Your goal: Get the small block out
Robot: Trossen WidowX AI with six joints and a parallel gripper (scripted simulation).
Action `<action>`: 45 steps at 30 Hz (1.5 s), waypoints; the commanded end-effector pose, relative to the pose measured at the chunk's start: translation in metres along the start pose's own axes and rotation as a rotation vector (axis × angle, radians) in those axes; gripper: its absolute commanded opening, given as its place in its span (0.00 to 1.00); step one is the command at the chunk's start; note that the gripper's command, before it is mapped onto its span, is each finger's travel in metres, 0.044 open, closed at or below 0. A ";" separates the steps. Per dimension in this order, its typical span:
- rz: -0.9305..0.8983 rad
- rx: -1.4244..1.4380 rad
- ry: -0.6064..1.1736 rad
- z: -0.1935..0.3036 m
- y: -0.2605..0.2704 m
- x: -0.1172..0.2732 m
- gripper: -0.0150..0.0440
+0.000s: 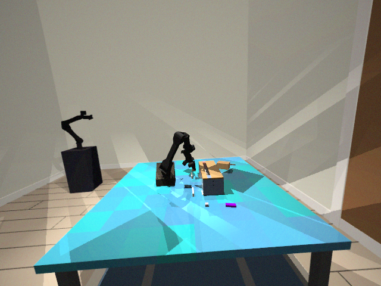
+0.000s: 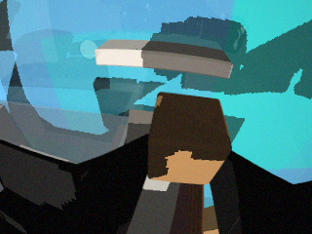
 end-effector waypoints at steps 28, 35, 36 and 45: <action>0.234 0.483 0.125 0.026 0.029 0.108 0.25; 0.234 0.483 0.125 0.026 0.029 0.108 0.25; 0.234 0.483 0.125 0.026 0.029 0.108 0.25; 0.234 0.483 0.125 0.026 0.029 0.108 0.25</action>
Point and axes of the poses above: the point midway between the two fingers, 35 mm back from their tips, its own x axis back along the fingers, its own y axis across the jaws, z = x × y, the point moved 8 cm from there along x, back along the fingers, and after that the axes turned 8 degrees about x, right-handed, at the moved point
